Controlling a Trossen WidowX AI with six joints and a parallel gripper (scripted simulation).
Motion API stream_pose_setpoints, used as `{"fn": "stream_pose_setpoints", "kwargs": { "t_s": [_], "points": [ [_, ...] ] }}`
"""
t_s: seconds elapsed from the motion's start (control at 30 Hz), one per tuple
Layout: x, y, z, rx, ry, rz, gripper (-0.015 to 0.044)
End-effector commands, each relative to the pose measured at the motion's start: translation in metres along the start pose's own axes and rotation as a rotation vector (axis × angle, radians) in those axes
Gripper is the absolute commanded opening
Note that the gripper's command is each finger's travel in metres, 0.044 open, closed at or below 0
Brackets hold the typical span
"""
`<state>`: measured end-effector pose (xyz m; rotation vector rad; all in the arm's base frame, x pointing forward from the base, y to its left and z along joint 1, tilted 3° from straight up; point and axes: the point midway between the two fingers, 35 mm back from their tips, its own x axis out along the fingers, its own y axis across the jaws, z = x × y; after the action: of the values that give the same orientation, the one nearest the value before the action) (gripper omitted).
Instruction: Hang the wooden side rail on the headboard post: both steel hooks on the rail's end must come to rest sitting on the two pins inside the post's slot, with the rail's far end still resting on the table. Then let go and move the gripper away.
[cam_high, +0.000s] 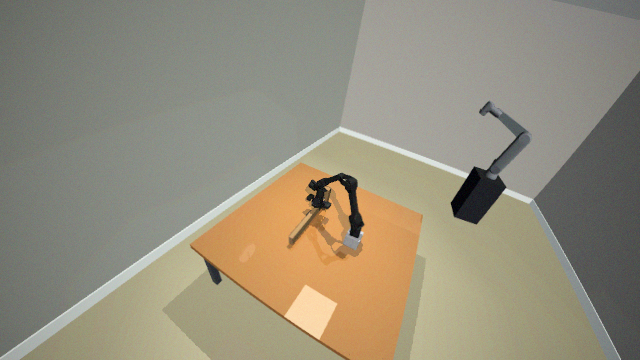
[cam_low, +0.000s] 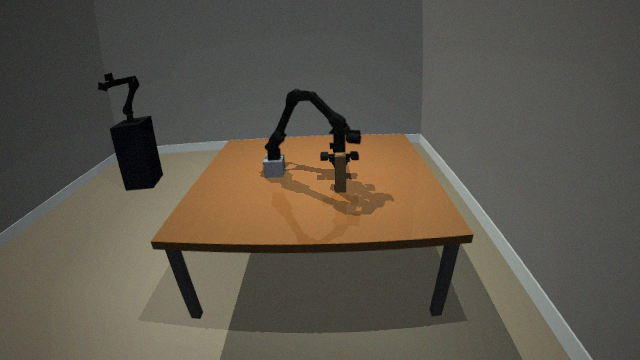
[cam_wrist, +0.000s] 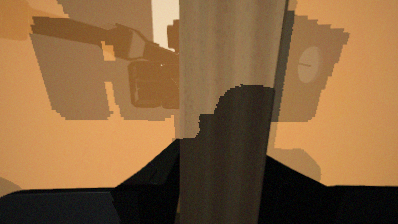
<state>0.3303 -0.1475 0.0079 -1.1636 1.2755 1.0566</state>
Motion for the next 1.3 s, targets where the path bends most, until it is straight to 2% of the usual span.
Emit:
{"fn": "stream_pose_setpoints", "kwargs": {
  "t_s": [0.0,1.27],
  "points": [
    [-0.0019,-0.0030,-0.0020,0.000,0.003,-0.010,0.0000],
    [-0.0020,-0.0004,-0.0059,0.000,0.003,-0.010,0.0000]
  ]
}}
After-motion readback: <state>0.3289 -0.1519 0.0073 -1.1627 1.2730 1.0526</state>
